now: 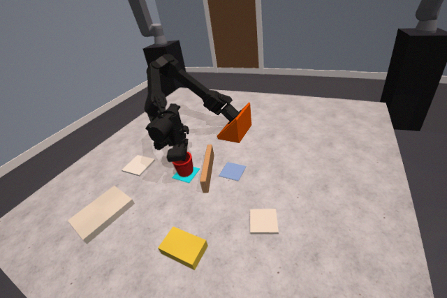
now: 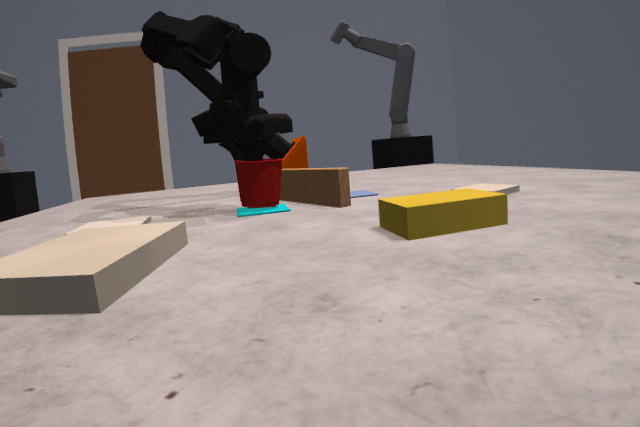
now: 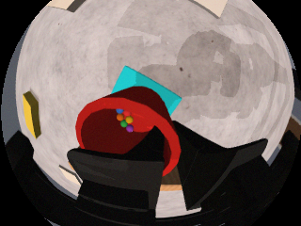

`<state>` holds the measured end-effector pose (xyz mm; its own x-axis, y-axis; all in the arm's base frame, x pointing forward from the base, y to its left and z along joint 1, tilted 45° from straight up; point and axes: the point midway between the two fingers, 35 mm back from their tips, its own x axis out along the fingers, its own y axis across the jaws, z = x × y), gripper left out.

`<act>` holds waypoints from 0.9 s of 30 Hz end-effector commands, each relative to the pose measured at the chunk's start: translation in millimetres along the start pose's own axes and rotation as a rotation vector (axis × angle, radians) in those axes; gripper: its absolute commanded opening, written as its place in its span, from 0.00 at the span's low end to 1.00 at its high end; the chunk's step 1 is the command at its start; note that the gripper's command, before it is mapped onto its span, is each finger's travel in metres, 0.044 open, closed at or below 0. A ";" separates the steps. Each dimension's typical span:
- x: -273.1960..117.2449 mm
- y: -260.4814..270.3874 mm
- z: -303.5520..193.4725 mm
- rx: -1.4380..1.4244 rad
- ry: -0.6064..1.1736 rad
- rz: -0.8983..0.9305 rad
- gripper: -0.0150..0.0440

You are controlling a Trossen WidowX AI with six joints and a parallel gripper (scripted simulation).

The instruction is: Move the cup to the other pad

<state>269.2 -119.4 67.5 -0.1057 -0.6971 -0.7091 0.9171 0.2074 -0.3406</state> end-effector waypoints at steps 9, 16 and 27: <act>0.0 0.0 0.0 0.000 0.000 0.000 0.25; 0.0 0.0 0.0 0.000 0.000 0.000 0.43; -5.8 0.7 0.0 -0.001 0.001 0.000 0.47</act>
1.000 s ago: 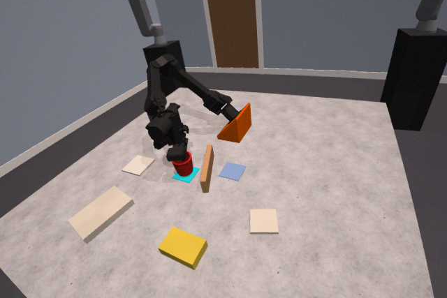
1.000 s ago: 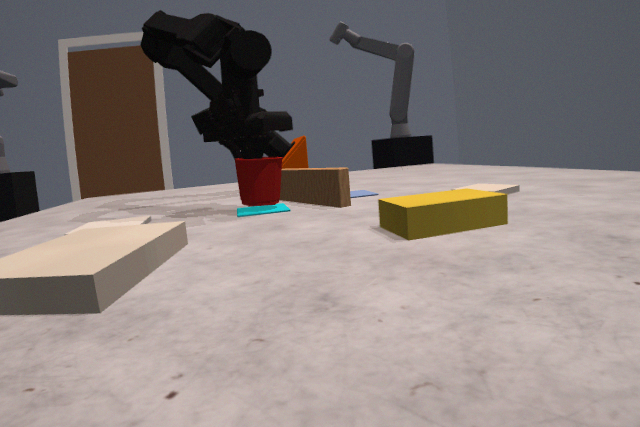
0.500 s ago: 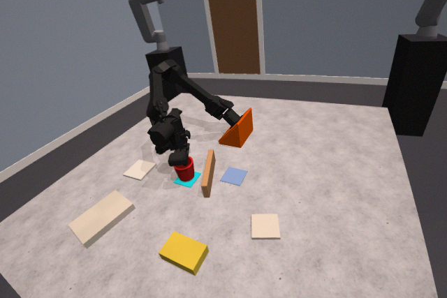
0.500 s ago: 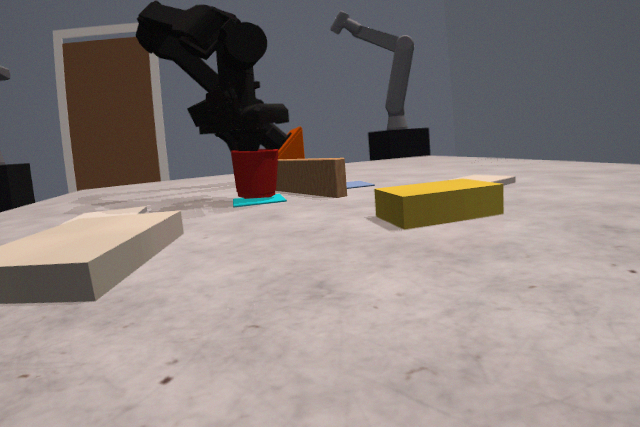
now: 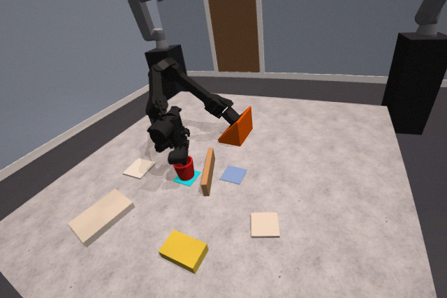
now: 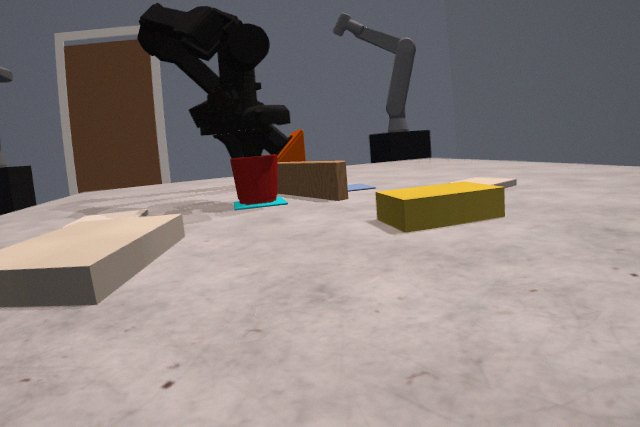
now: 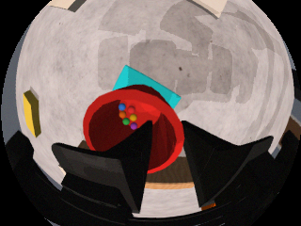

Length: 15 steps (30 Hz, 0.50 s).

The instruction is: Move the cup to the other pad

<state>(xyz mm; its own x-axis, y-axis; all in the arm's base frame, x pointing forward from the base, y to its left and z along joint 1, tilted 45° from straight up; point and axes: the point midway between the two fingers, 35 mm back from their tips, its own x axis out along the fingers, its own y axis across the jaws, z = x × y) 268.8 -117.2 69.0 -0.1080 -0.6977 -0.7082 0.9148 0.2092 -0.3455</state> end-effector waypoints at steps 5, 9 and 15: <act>-10.2 1.5 0.5 0.003 0.002 0.002 0.47; -15.6 1.8 0.4 0.003 0.002 0.002 0.47; -23.7 2.1 0.2 0.002 0.002 0.002 0.47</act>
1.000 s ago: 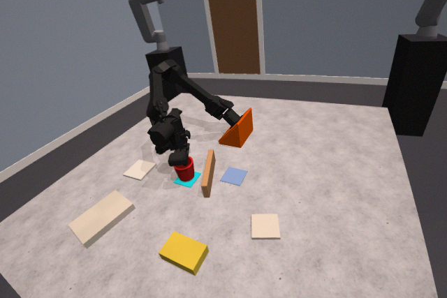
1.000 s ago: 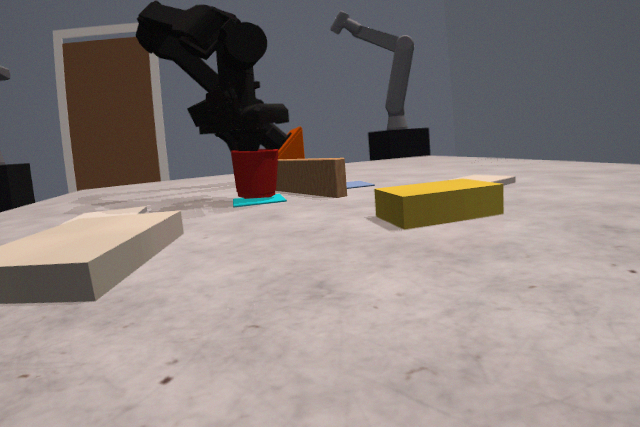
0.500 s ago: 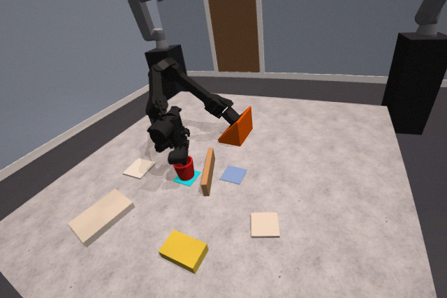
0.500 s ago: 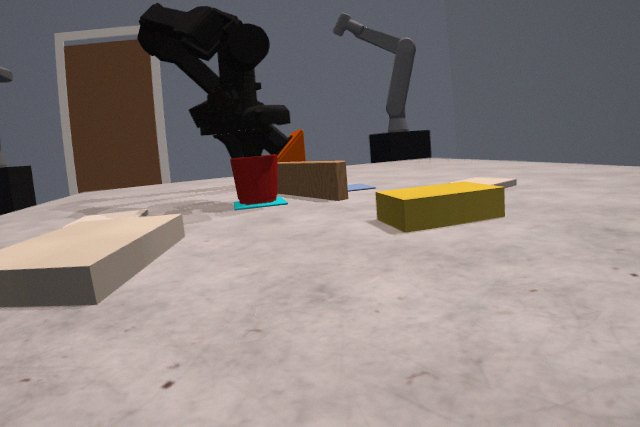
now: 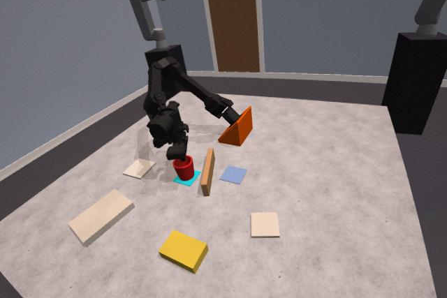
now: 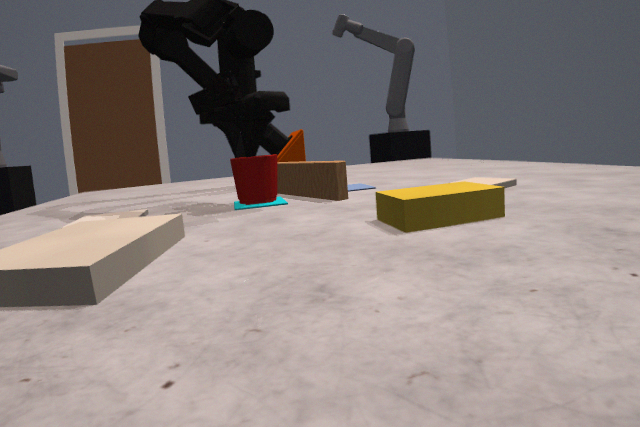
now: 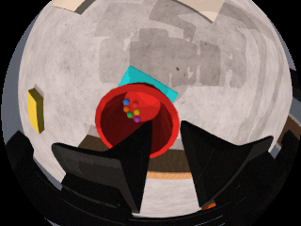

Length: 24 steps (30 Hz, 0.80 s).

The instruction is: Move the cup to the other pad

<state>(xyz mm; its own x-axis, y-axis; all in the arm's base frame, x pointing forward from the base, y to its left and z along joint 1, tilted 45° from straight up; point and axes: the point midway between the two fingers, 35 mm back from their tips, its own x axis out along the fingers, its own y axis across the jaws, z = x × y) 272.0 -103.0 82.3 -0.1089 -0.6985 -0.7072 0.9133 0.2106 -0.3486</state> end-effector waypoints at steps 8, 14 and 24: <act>-15.0 0.9 0.2 0.004 0.003 0.002 0.47; -23.2 0.6 0.0 0.003 0.002 0.001 0.47; -24.7 -0.3 -0.4 -0.002 -0.001 -0.002 0.74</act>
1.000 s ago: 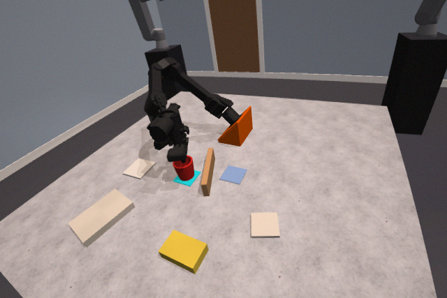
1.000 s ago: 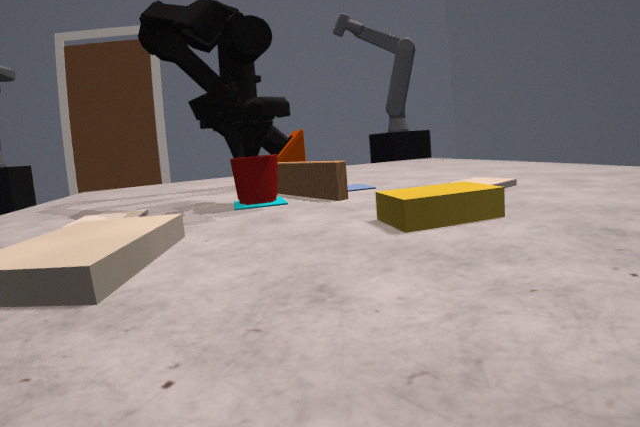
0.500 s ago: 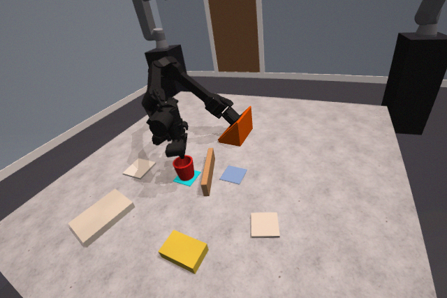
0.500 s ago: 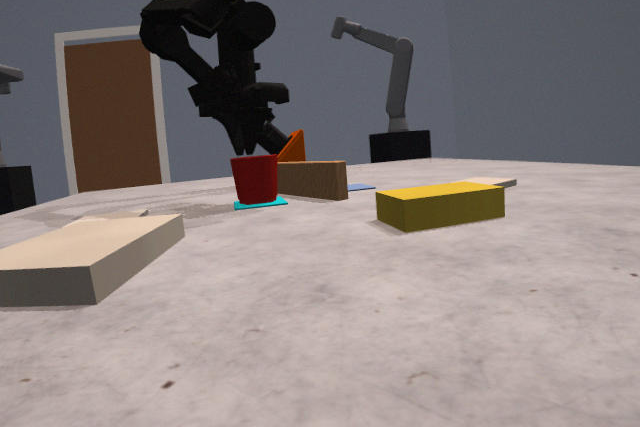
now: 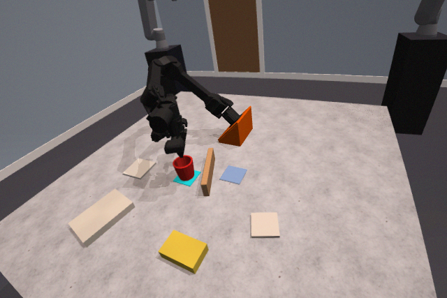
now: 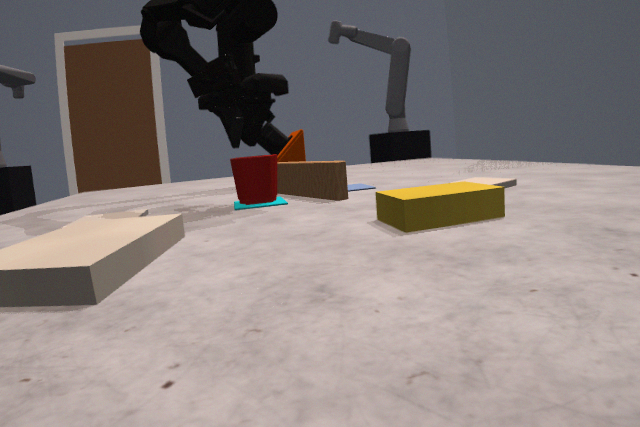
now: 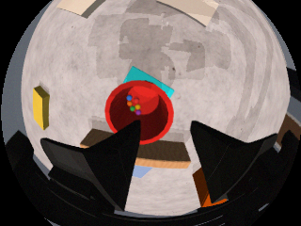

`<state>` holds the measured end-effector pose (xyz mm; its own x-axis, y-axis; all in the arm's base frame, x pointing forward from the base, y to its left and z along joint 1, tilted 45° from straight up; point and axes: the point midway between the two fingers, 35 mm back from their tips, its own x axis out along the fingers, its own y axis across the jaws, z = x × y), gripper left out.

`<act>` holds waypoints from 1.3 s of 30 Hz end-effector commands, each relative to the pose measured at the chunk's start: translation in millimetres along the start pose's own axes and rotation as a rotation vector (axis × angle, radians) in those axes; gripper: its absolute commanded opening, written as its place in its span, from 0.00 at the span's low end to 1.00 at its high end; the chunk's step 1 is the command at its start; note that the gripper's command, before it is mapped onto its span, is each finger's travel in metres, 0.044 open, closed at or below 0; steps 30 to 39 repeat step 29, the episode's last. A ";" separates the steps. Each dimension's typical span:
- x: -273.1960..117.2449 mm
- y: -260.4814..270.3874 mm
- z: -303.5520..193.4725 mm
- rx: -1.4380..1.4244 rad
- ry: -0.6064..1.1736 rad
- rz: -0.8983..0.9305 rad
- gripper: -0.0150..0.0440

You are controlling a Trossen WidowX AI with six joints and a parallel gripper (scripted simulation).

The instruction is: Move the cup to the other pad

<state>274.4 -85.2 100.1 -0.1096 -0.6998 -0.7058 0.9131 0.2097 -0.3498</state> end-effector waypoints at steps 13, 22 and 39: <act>-28.5 2.0 0.2 -0.001 0.005 0.002 1.00; -58.8 1.8 0.9 0.001 0.006 0.002 1.00; -59.7 1.2 1.5 -0.001 0.001 0.006 1.00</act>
